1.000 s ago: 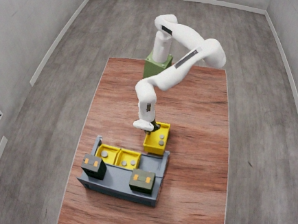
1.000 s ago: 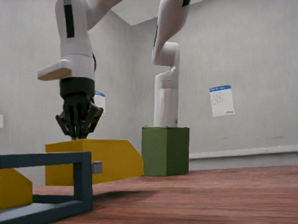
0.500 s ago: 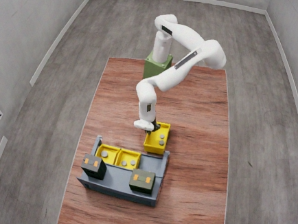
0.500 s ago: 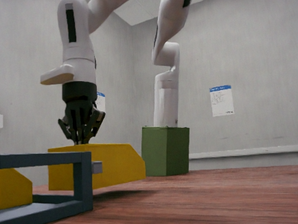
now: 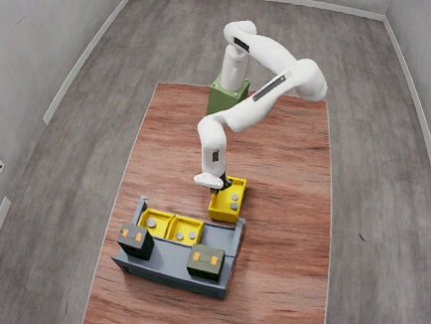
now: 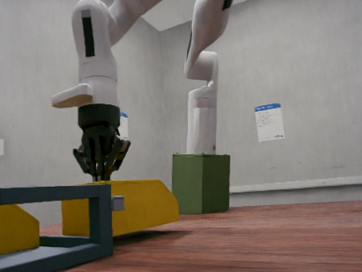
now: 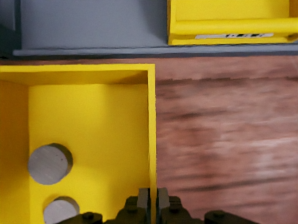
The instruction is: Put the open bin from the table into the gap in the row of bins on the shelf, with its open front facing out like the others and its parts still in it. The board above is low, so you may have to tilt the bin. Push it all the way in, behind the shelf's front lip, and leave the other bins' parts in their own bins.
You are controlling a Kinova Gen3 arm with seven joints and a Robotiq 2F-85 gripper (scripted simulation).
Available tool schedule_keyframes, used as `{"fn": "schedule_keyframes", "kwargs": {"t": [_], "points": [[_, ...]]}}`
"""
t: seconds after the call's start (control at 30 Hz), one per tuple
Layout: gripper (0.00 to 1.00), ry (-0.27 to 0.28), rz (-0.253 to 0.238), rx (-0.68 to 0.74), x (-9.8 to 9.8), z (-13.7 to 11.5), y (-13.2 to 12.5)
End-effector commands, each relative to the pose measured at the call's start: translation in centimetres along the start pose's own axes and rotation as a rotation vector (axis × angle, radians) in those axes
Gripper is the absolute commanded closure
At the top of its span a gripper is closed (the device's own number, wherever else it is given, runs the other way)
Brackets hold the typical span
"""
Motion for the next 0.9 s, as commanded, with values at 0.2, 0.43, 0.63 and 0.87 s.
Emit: {"fn": "schedule_keyframes", "kwargs": {"t": [0.2,0.43,0.63,0.87], "points": [[0.90,0.003,-0.001,0.000,0.0,0.0,0.0],[0.90,0.003,-0.001,0.000,0.8,0.5,0.1],[0.90,0.003,-0.001,0.000,0.8,0.5,0.1],[0.90,0.003,-0.001,0.000,1.0,0.7,0.2]]}}
Point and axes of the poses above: the point where the finger pads meet when closed, its own x axis out along the fingers, its own y axis across the jaws, z = x × y, the point moved 2 cm from there along -x, back along the fingers, and after that the axes turned 14 degrees about x, right-handed, at the moved point
